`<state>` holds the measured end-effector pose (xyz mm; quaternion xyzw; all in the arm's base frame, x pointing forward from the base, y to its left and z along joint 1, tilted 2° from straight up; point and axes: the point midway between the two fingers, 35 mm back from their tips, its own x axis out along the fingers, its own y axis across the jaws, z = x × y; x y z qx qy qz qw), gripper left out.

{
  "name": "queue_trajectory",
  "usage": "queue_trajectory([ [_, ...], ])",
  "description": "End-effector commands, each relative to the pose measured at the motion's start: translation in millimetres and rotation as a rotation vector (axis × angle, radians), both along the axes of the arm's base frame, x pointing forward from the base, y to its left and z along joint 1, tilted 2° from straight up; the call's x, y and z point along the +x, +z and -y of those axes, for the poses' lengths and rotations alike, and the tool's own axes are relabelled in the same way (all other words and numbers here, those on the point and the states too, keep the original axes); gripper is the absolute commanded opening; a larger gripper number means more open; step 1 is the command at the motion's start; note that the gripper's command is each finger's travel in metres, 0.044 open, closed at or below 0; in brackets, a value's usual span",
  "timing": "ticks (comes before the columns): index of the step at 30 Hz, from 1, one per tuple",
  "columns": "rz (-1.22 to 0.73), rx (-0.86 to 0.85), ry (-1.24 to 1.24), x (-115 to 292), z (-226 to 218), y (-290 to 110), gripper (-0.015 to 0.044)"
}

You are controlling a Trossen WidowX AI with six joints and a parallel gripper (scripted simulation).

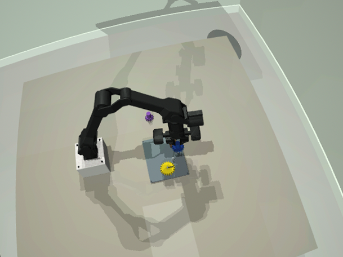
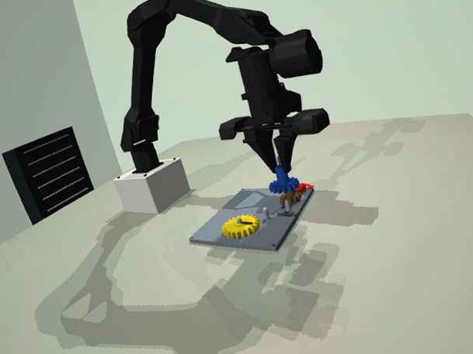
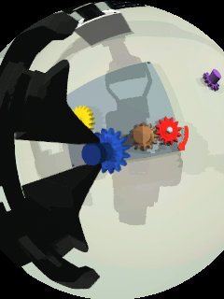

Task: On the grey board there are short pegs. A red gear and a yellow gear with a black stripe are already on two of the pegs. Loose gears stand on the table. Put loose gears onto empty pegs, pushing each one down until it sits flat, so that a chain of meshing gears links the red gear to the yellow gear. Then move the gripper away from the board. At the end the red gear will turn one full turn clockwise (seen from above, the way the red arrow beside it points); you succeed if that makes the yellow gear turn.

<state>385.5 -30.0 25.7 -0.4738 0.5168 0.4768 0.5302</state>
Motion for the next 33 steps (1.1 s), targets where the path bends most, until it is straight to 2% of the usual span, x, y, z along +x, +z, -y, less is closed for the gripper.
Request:
queue_trajectory([
  [1, 0.000, -0.001, 0.084, -1, 0, -6, 0.0000],
  [11, 0.000, -0.001, 0.107, 0, 0, -20, 0.0000],
  [28, -0.005, 0.002, -0.214, -1, 0, -37, 0.0000],
  [33, -0.005, 0.002, -0.206, 0, 0, -38, 0.0000],
])
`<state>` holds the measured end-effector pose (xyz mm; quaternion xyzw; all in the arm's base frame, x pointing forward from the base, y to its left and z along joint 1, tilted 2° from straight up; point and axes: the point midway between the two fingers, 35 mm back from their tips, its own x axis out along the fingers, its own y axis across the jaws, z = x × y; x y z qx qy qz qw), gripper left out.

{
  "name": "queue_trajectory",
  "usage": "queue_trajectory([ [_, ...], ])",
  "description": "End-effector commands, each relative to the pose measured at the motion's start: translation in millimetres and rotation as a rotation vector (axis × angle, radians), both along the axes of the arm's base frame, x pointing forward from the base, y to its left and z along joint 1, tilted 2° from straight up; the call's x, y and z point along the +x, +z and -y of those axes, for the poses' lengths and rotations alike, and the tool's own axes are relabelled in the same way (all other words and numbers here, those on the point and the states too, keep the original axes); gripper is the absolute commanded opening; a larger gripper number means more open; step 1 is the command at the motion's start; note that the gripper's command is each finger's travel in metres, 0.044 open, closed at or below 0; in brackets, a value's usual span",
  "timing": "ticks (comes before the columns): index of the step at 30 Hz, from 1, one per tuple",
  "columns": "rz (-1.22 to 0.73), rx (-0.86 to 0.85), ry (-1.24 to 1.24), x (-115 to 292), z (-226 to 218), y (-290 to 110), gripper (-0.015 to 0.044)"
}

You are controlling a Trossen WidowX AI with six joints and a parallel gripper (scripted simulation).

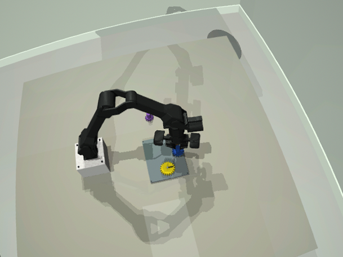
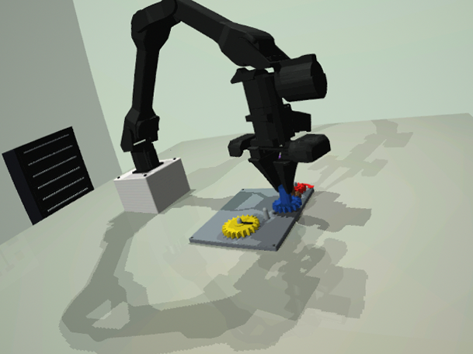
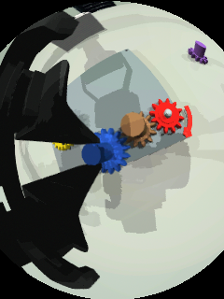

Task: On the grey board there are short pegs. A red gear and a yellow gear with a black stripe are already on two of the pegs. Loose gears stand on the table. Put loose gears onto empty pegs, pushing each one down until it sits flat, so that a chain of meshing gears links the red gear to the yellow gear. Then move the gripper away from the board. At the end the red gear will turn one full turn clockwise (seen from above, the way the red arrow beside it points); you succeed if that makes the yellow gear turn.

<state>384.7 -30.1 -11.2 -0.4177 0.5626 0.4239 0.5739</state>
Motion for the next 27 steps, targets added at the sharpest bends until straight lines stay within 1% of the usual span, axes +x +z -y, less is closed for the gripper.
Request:
queue_trajectory([
  [1, 0.002, -0.001, 0.009, 0.9, 0.1, -1.1, 0.0000],
  [17, 0.007, -0.004, 0.332, 0.0, -0.2, -5.4, 0.0000],
  [24, 0.007, -0.004, 0.338, 1.1, 0.0, -7.3, 0.0000],
  [27, 0.007, -0.004, 0.316, 1.0, 0.0, -6.7, 0.0079],
])
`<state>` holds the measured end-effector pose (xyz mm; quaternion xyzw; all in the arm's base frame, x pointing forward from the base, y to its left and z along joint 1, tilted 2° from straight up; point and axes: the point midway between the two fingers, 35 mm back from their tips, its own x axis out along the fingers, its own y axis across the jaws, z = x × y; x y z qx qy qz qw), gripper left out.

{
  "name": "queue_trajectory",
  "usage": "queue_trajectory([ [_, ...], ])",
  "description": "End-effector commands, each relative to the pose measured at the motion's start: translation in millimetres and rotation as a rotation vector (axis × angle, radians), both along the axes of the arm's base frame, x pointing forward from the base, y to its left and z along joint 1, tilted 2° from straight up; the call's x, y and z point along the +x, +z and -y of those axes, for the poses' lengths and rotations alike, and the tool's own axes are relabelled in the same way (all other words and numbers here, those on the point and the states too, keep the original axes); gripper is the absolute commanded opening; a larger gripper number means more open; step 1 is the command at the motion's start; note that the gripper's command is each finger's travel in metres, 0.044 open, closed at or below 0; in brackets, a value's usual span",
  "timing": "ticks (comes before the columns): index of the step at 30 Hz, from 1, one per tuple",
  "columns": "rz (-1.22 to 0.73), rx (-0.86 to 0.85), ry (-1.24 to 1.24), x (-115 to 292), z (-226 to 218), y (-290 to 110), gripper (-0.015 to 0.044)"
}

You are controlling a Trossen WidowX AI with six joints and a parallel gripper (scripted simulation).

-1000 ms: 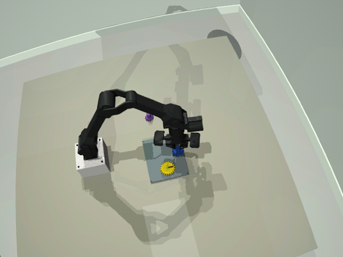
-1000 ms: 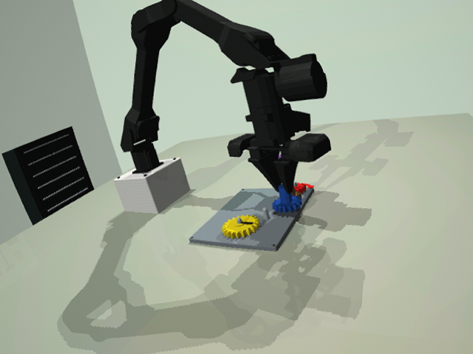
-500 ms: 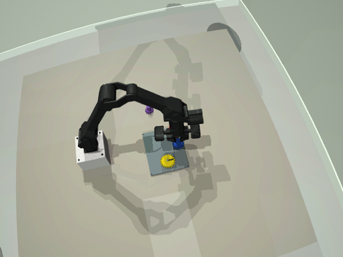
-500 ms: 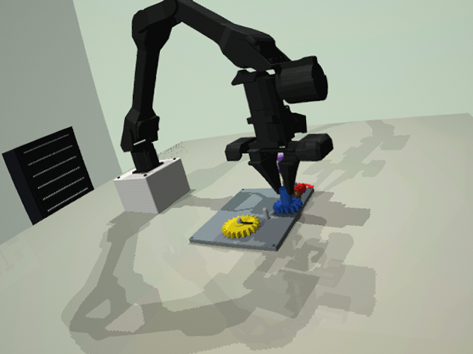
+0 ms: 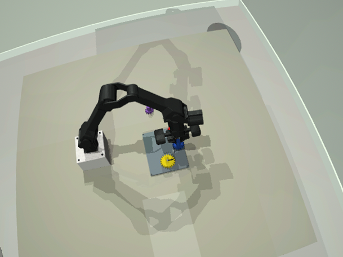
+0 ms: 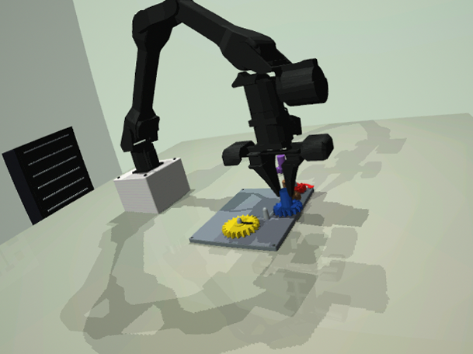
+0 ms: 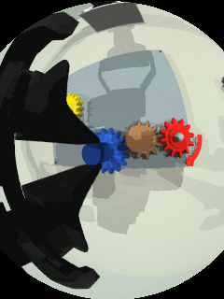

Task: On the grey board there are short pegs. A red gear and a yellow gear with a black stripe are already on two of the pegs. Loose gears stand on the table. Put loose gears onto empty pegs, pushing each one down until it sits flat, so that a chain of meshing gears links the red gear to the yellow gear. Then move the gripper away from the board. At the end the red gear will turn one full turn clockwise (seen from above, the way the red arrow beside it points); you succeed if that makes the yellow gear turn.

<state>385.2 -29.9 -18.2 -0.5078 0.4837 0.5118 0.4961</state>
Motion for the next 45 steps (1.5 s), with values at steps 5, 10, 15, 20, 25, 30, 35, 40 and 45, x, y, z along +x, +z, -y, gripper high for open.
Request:
queue_trajectory([
  [5, 0.000, 0.000, -0.114, 0, 0, 3, 0.0140],
  [10, -0.001, 0.000, -0.148, 1, 0, 29, 0.0140],
  [15, -0.001, 0.001, -0.173, 0, 0, 49, 0.0140],
  [20, -0.002, 0.006, -0.356, -2, -17, 43, 0.0245],
  [25, -0.010, 0.015, -0.757, -9, -51, 45, 0.0376],
  [30, -0.025, 0.022, -1.158, -20, -83, 44, 0.0440],
  [35, -0.038, 0.025, -1.561, -32, -113, 44, 0.0440],
  [40, -0.044, 0.024, -1.795, -42, -132, 44, 0.0440],
  [45, -0.050, 0.024, -2.021, -52, -150, 44, 0.0440],
])
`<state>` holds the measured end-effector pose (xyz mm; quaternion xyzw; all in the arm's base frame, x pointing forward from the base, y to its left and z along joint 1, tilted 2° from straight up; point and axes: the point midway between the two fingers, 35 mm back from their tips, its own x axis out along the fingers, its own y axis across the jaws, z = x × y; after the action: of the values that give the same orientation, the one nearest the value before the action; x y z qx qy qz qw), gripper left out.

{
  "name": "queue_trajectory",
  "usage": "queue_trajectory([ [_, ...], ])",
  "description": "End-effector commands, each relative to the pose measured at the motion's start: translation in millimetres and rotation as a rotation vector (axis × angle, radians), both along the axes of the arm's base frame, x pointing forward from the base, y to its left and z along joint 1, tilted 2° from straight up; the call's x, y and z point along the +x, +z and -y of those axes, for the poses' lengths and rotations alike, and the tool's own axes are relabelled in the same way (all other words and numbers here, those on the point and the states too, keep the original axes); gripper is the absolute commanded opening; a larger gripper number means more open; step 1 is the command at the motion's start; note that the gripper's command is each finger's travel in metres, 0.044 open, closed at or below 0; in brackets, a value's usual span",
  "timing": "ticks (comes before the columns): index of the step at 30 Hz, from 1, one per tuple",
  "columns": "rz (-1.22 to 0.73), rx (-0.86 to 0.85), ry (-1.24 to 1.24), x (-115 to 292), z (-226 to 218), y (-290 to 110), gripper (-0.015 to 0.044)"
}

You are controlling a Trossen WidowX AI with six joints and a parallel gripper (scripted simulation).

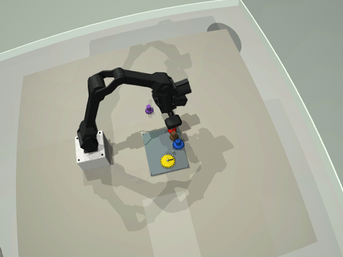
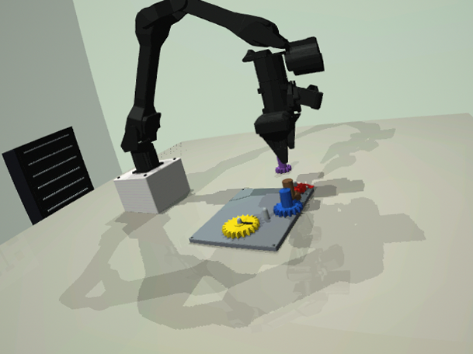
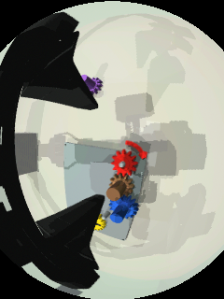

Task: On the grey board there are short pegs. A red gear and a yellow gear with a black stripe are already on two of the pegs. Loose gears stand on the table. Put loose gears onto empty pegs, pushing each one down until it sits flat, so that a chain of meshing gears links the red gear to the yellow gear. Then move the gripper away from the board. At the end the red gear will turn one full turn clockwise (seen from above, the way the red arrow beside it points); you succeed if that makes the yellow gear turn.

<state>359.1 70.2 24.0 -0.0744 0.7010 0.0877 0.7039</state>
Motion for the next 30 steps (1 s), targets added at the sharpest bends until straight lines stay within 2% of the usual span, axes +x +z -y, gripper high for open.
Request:
queue_trajectory([
  [1, -0.014, 0.015, -0.688, -28, -52, 2, 0.0440],
  [23, -0.043, 0.013, -1.714, -74, -111, 2, 0.0440],
  [30, -0.044, 0.013, -1.754, -76, -113, 2, 0.0440],
])
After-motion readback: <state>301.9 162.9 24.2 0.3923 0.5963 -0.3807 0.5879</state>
